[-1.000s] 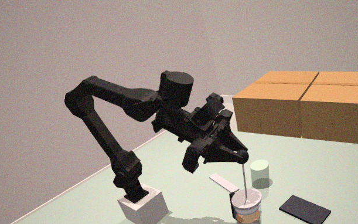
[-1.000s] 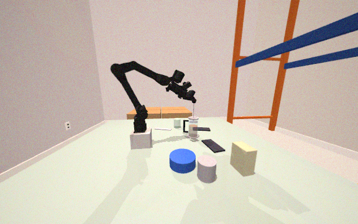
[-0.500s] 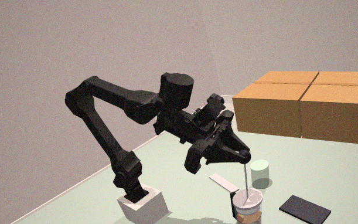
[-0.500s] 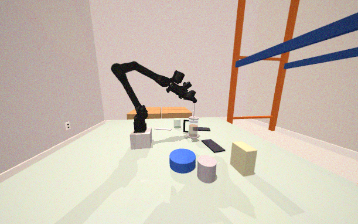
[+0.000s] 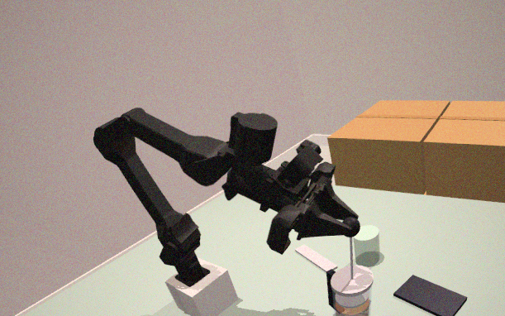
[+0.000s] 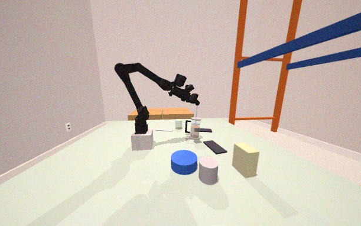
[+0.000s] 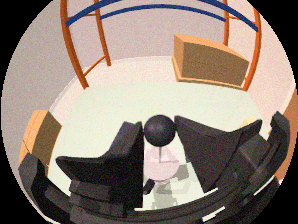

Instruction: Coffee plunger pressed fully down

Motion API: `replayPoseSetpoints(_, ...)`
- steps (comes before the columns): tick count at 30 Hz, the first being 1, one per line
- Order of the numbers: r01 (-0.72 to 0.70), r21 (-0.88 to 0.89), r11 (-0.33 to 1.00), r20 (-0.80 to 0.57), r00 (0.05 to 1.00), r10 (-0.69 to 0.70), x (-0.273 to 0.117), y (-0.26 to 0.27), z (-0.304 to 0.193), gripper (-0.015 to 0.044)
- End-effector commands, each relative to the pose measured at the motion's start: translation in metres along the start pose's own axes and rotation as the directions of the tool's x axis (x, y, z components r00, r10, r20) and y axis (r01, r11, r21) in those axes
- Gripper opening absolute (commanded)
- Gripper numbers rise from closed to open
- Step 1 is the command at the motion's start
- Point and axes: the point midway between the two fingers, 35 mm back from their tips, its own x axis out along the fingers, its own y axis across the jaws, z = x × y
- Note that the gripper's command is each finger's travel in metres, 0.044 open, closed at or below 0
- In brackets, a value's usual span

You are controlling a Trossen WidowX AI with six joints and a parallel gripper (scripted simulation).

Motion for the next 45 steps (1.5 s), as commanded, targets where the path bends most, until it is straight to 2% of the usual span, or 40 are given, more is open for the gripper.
replayPoseSetpoints(1, -0.004, -0.005, 1.000, -0.064, 0.998, 0.004, 0.009, 0.001, -0.029, 0.0129)
replayPoseSetpoints(29, -0.004, -0.005, 1.000, -0.064, 0.998, 0.004, 0.038, 0.000, -0.065, 0.0129)
replayPoseSetpoints(45, -0.004, -0.006, 1.000, -0.063, 0.998, 0.003, 0.052, -0.001, -0.064, 0.0129)
